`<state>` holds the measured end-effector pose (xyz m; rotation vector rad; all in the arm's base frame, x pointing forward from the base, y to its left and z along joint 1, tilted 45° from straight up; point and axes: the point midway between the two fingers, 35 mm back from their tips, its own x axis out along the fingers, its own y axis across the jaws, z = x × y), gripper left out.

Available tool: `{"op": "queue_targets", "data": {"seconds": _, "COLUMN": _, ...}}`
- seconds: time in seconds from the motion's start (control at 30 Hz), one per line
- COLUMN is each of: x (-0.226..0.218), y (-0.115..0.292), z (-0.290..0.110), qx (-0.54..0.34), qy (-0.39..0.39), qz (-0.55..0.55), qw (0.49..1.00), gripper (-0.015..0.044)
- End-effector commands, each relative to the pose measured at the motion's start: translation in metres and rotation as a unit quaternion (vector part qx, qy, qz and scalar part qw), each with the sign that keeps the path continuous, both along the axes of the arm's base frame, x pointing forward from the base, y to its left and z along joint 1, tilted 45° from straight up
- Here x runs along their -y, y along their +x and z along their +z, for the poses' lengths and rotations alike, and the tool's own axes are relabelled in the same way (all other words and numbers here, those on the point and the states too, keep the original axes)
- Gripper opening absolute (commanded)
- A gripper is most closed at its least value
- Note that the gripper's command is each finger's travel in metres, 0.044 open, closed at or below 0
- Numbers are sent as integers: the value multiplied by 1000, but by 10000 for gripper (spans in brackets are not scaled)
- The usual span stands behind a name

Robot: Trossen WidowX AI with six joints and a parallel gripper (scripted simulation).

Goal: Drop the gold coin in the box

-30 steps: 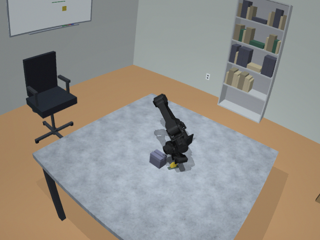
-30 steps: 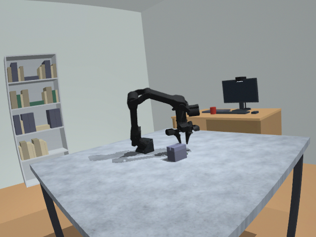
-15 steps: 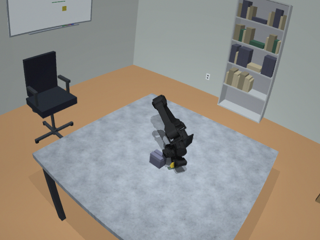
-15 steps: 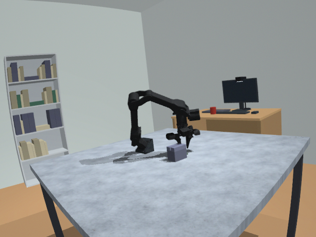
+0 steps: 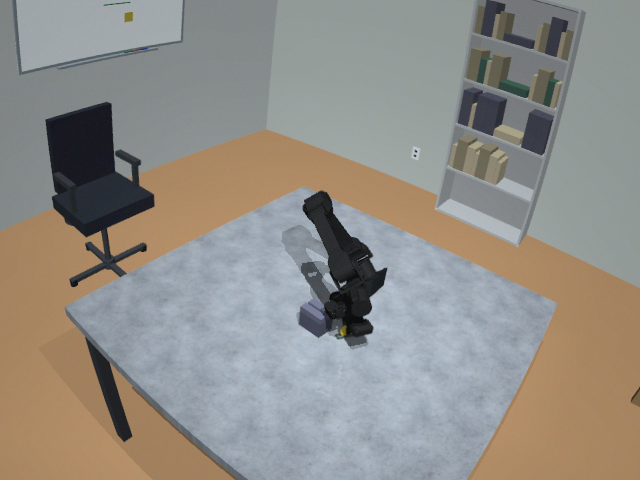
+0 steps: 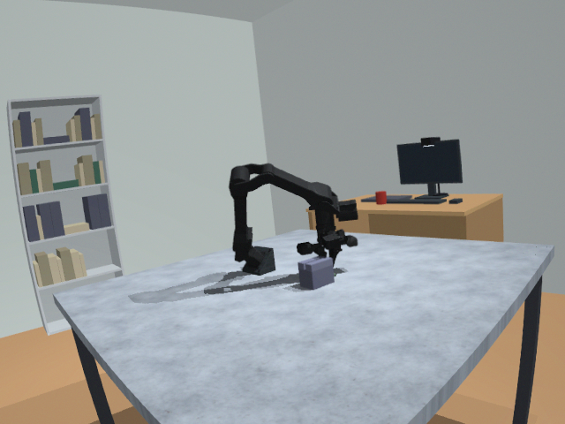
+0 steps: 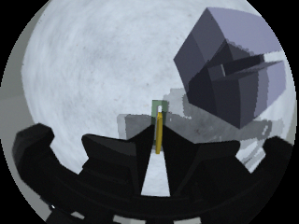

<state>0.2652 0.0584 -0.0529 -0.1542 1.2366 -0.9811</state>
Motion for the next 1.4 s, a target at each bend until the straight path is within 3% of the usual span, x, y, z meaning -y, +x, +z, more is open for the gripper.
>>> {"op": "queue_targets", "data": {"seconds": 0.0, "x": 1, "y": 0, "z": 0, "qx": 0, "qy": -2, "qz": 2, "qw": 1000, "gripper": 0}}
{"op": "queue_targets", "data": {"seconds": 0.37, "x": -2, "y": 1, "z": 2, "qx": 0, "qy": -1, "qz": 2, "qw": 1000, "gripper": 0}}
{"op": "queue_targets", "data": {"seconds": 1.37, "x": -55, "y": 3, "z": 55, "qx": 0, "qy": 1, "qz": 2, "qw": 1000, "gripper": 0}}
